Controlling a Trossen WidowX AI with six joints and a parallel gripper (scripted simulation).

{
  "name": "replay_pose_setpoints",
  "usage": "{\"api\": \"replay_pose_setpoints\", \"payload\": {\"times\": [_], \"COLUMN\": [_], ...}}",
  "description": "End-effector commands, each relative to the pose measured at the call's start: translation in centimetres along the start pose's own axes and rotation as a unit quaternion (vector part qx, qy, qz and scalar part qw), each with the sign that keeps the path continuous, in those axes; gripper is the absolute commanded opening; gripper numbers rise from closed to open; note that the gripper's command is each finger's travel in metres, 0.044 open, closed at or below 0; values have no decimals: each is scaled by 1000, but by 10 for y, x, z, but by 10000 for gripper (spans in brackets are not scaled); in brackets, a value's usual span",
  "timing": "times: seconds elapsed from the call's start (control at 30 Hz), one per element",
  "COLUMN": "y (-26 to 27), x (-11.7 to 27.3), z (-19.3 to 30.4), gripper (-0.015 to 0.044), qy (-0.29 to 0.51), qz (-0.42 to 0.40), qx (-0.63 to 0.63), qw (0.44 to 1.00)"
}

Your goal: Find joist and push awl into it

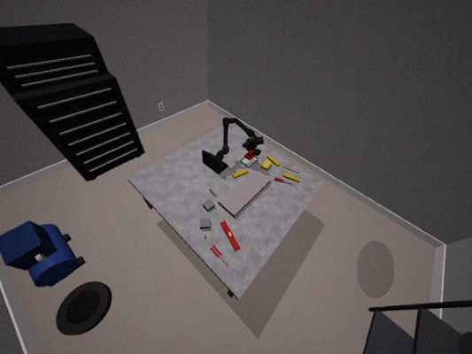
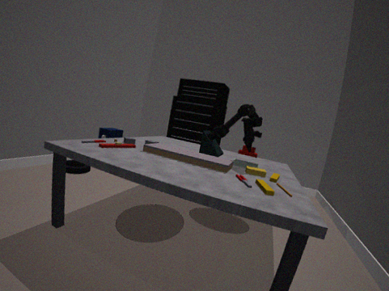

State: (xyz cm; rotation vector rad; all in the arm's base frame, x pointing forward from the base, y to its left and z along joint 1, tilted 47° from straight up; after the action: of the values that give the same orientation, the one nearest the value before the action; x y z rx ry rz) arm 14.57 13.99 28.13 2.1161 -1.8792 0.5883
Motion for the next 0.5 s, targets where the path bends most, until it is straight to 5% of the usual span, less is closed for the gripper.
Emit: {"api": "replay_pose_setpoints", "payload": {"times": [0.0, 0.47], "y": [-1, 0], "x": [-6, -24], "z": [2, 7], "gripper": [0, 0], "qy": [2, 2], "qz": [0, 0], "qx": [-2, -2], "qw": [1000, 1000]}}
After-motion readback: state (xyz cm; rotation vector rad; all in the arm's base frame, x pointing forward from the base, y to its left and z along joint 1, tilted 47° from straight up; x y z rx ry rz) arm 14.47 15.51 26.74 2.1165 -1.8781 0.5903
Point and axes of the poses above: the point midway between the two fingers, 35 mm back from their tips, its own x axis back along the fingers, its own y axis across the jaws, z = x × y, the point moved 9 cm from there along x, back along the fingers, and after that the axes turned 5 degrees about x, right-handed, at the moved point
